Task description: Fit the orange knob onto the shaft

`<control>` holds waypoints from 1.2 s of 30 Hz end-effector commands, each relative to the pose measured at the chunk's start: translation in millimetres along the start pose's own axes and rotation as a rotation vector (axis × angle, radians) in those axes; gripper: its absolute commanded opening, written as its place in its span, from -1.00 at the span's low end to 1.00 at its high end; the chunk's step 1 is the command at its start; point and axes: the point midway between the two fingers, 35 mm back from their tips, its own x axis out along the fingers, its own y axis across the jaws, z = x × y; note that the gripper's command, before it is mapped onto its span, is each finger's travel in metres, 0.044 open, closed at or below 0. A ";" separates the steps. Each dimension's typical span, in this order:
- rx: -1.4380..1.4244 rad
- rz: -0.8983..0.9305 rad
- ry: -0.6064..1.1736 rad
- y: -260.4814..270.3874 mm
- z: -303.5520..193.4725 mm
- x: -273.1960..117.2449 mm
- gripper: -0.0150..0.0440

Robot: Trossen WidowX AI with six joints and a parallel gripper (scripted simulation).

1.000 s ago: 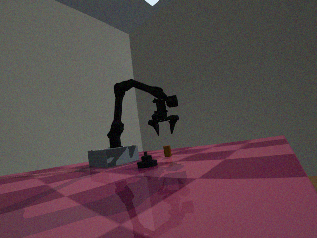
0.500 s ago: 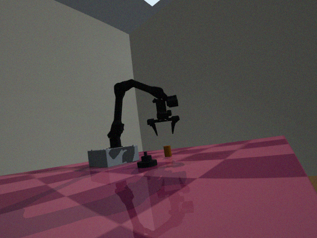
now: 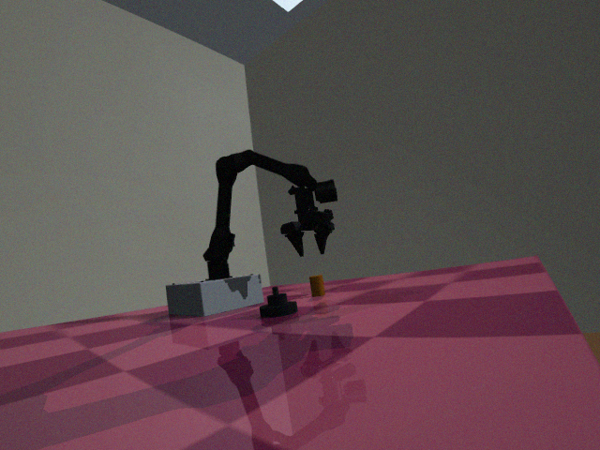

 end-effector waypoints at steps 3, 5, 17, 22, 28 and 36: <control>-0.148 0.005 0.000 0.5 0.0 0.1 1.00; -0.148 0.005 0.000 0.5 0.0 0.1 1.00; -0.148 0.005 0.001 0.6 -0.1 35.5 1.00; -0.148 0.005 0.001 0.6 -0.2 48.7 1.00; -0.148 0.005 0.001 1.1 0.4 56.0 1.00; -0.147 0.005 0.001 1.7 1.0 69.1 1.00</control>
